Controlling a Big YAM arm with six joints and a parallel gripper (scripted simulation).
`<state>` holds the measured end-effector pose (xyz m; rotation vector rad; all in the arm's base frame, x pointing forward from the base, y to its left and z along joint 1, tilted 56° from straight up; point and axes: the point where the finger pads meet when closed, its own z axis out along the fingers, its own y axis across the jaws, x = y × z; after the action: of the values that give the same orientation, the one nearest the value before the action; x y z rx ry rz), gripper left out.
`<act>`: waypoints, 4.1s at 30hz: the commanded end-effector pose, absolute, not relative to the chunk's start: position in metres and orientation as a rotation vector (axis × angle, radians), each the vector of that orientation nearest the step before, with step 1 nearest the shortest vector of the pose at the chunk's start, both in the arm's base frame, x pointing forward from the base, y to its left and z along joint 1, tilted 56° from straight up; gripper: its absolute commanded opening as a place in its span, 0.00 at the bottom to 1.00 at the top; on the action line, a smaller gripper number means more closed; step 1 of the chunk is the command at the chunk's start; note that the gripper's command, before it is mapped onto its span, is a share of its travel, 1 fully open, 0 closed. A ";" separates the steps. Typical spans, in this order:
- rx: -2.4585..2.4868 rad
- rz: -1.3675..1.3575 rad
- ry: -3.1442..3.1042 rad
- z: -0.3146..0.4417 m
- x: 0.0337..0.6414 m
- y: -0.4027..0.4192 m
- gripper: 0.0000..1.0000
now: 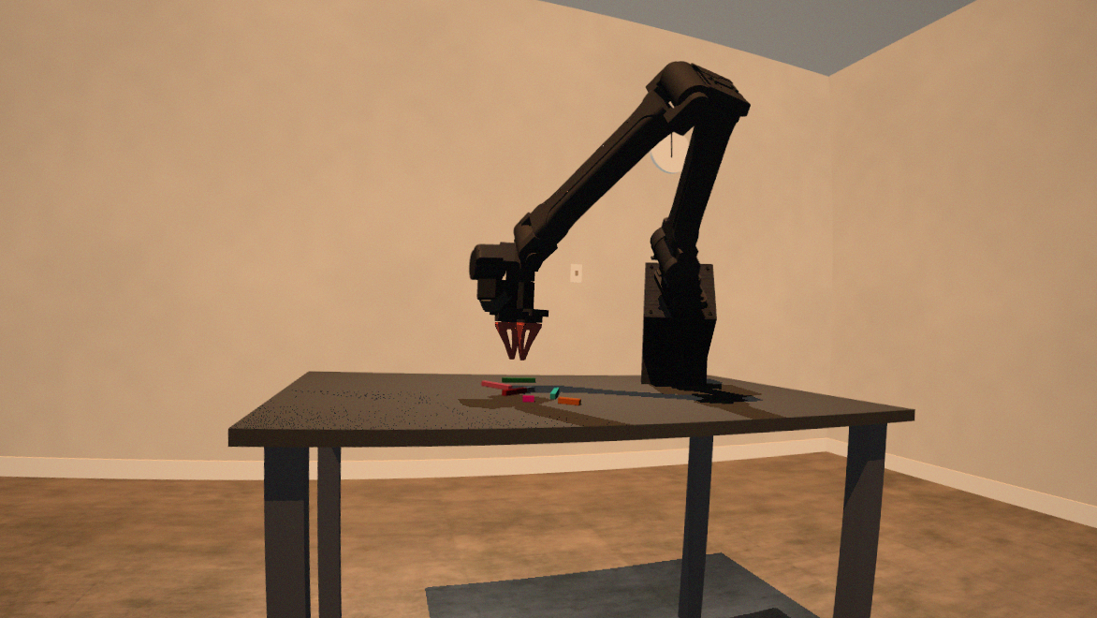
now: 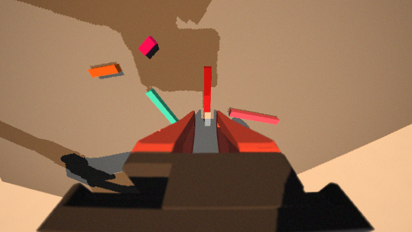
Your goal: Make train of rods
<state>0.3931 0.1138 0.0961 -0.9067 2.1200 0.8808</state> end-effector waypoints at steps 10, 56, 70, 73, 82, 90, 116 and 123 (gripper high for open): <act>-0.895 0.862 2.106 0.100 0.408 0.111 0.24; -0.905 0.885 2.120 0.066 0.410 0.153 0.24; -0.894 0.884 2.127 0.065 0.410 0.150 0.24; -0.894 0.884 2.127 0.065 0.410 0.150 0.24; -0.894 0.884 2.127 0.065 0.410 0.150 0.24; -0.894 0.884 2.127 0.065 0.410 0.150 0.24; -0.909 0.867 2.106 0.063 0.409 0.145 0.24; -0.909 0.867 2.106 0.063 0.409 0.145 0.24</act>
<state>0.4077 0.1496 0.0643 -0.9068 2.1185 0.8791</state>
